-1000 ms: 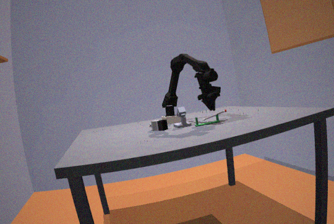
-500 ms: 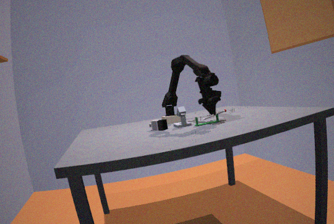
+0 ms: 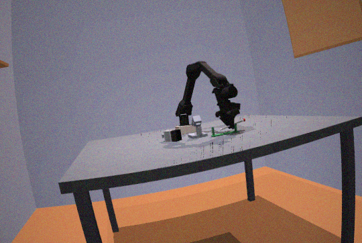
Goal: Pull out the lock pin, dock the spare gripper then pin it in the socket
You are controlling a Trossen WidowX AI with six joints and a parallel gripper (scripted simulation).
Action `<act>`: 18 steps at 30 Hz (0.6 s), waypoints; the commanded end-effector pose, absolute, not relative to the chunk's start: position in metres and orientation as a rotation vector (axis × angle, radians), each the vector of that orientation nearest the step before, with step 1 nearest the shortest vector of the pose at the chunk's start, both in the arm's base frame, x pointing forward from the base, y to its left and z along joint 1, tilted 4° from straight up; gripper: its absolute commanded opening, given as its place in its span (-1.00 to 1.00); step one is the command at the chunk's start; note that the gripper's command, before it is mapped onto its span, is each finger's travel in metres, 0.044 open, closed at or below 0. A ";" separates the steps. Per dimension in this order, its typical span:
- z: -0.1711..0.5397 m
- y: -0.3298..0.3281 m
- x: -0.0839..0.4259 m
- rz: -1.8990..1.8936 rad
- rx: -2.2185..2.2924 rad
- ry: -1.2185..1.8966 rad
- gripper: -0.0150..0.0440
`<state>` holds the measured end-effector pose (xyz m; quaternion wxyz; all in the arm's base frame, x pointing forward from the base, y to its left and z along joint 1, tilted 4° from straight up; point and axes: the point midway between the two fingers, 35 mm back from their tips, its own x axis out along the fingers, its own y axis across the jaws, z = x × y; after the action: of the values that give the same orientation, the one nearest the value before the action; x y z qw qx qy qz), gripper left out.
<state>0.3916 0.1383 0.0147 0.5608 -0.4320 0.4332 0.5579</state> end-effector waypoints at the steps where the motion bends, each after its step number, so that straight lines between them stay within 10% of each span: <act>1: 0.009 0.138 0.390 1.316 -1.014 1.032 0.12; 7: 0.009 0.138 0.390 1.316 -1.014 1.032 0.12; 14: 0.009 0.138 0.390 1.316 -1.014 1.032 -0.49; 18: 0.009 0.138 0.390 1.316 -1.014 1.032 -0.49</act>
<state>0.3898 0.1380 0.0104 0.5587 -0.4303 0.4360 0.5591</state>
